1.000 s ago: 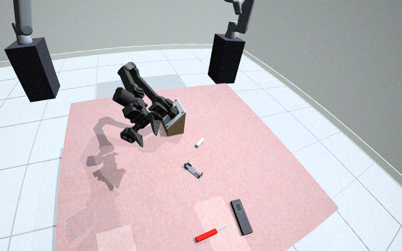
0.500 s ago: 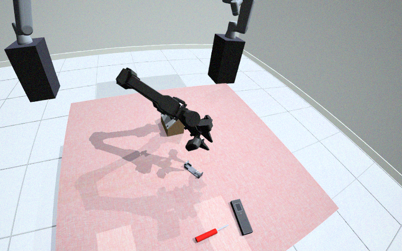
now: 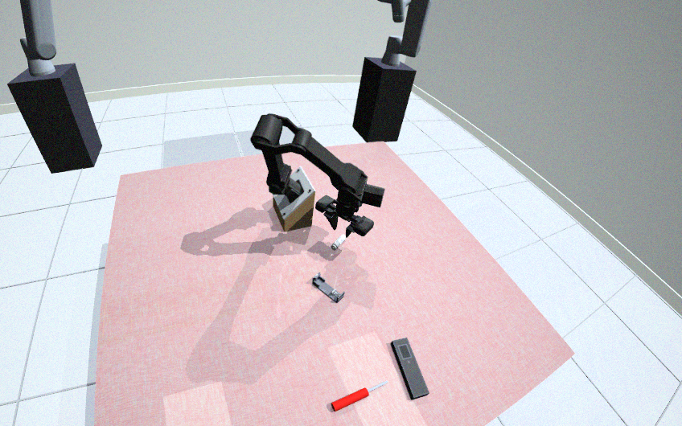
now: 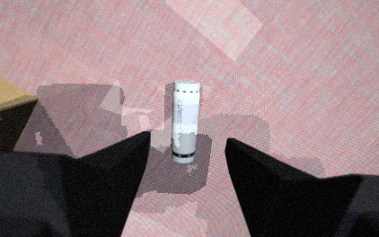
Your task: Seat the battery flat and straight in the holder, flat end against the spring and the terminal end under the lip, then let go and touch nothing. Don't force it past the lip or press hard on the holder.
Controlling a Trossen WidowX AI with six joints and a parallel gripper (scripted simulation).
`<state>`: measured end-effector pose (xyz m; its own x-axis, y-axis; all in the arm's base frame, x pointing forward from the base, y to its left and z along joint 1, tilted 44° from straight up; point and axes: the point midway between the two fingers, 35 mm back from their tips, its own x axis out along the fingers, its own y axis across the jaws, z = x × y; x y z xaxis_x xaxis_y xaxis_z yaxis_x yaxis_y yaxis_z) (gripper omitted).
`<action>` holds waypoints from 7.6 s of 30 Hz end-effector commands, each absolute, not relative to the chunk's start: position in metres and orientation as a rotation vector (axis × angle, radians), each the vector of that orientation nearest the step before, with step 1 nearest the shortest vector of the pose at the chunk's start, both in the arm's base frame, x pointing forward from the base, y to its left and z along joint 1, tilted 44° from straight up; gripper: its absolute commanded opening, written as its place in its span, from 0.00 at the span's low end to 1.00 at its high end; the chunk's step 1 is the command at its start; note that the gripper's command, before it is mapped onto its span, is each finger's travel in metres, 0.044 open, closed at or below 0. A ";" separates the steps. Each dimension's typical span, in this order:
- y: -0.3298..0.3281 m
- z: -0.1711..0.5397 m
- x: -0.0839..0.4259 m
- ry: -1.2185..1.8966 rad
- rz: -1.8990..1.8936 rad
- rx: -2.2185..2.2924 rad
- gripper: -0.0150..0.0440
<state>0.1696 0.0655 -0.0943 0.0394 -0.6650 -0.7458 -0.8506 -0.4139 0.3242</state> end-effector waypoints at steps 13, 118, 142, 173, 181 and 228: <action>0.056 -0.103 0.171 1.574 1.345 -2.159 0.64; -0.021 -0.022 0.326 1.845 -0.348 -0.948 0.37; -0.025 -0.029 0.332 1.962 -0.418 -0.932 0.37; -0.029 -0.037 0.337 2.074 -0.493 -0.925 0.37; -0.028 -0.039 0.342 2.071 -0.486 -0.929 0.37; -0.026 -0.048 0.352 1.966 -0.391 -0.915 0.37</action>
<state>0.3506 -0.0266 -0.0442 -0.3314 -0.7388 -0.5868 -0.4522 0.6702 -0.5885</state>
